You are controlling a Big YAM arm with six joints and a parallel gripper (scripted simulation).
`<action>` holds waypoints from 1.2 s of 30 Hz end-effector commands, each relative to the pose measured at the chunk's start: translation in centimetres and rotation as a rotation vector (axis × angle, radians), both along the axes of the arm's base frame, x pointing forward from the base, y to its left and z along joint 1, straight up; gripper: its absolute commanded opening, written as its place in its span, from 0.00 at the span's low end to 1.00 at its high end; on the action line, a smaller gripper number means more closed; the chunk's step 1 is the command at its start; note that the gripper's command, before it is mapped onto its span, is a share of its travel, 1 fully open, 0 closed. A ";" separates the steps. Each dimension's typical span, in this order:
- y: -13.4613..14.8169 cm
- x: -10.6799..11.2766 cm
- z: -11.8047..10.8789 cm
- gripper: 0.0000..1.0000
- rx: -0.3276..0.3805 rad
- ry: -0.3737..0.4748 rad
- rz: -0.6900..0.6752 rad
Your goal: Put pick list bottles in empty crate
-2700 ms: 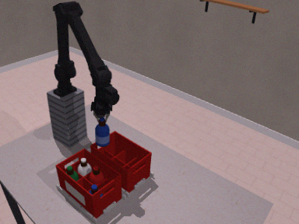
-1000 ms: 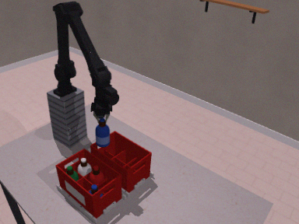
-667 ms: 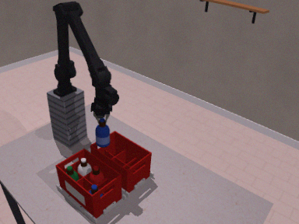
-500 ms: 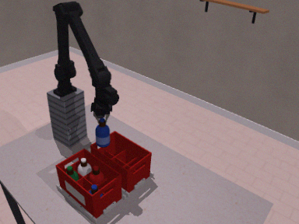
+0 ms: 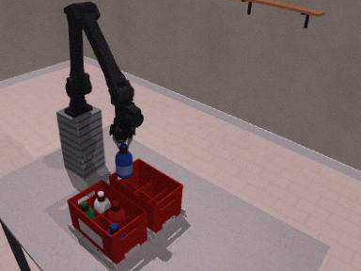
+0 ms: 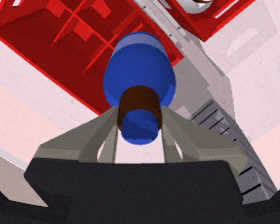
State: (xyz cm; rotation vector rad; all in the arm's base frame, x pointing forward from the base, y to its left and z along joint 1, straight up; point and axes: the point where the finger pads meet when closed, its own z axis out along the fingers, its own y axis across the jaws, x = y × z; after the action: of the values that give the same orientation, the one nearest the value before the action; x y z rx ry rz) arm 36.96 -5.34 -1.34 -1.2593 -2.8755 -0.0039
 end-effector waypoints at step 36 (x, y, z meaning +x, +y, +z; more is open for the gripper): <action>-0.8 3.0 2.3 0.00 -0.013 -0.076 -0.011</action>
State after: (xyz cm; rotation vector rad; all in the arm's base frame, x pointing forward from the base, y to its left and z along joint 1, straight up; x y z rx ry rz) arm 36.81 -5.37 -1.63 -1.2587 -2.8690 -0.0009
